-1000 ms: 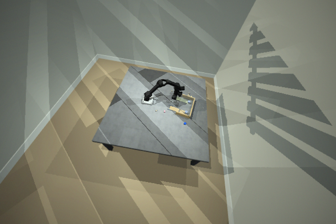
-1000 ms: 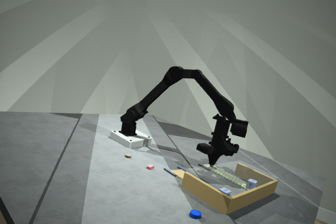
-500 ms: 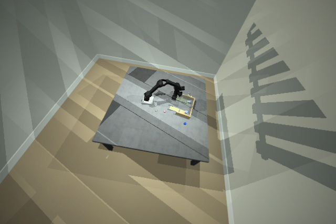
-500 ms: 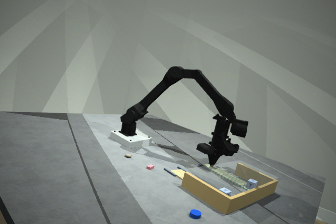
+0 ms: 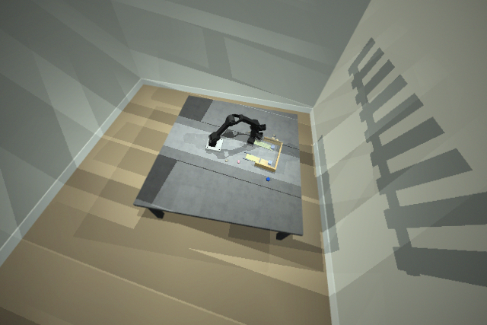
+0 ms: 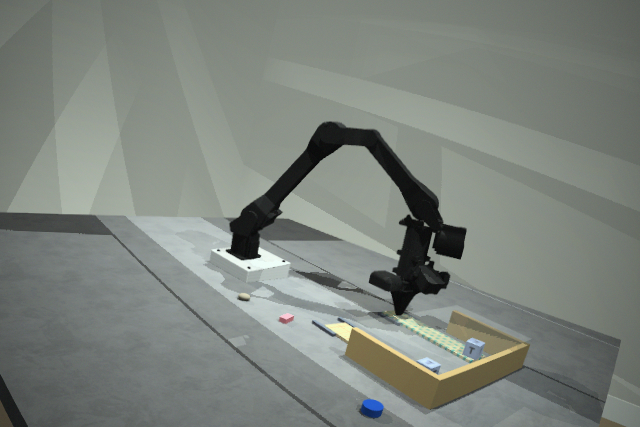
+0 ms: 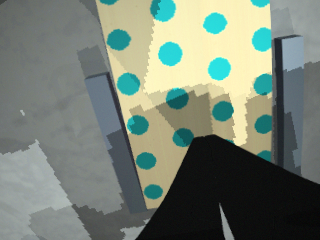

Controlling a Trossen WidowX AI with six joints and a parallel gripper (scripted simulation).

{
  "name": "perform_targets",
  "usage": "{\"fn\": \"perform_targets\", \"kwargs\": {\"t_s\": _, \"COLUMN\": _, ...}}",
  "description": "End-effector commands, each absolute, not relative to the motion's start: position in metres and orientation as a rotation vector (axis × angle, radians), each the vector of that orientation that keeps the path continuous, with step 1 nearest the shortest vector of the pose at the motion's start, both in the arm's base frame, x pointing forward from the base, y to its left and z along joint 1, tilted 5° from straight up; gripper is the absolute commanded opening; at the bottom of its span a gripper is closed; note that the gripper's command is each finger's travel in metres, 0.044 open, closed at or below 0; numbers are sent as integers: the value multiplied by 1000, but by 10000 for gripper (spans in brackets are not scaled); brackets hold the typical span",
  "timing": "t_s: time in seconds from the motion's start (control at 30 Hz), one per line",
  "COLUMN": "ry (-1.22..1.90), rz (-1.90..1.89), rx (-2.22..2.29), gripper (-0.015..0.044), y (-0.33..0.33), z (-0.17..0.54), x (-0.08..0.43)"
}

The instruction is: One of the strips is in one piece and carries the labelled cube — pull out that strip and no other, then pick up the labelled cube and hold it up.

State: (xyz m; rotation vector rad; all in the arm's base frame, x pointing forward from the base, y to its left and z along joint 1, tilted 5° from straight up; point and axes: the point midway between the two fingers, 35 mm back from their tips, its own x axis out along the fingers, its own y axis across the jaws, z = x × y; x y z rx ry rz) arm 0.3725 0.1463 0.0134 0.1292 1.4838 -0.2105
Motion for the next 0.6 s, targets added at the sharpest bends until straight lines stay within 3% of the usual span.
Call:
{"fn": "perform_targets", "kwargs": {"t_s": 0.0, "ry": 1501, "rz": -212, "rx": 126, "gripper": 0, "y": 149, "z": 9, "x": 362}}
{"fn": "perform_targets", "kwargs": {"t_s": 0.57, "ry": 1504, "rz": -212, "rx": 127, "gripper": 0, "y": 153, "z": 6, "x": 336}}
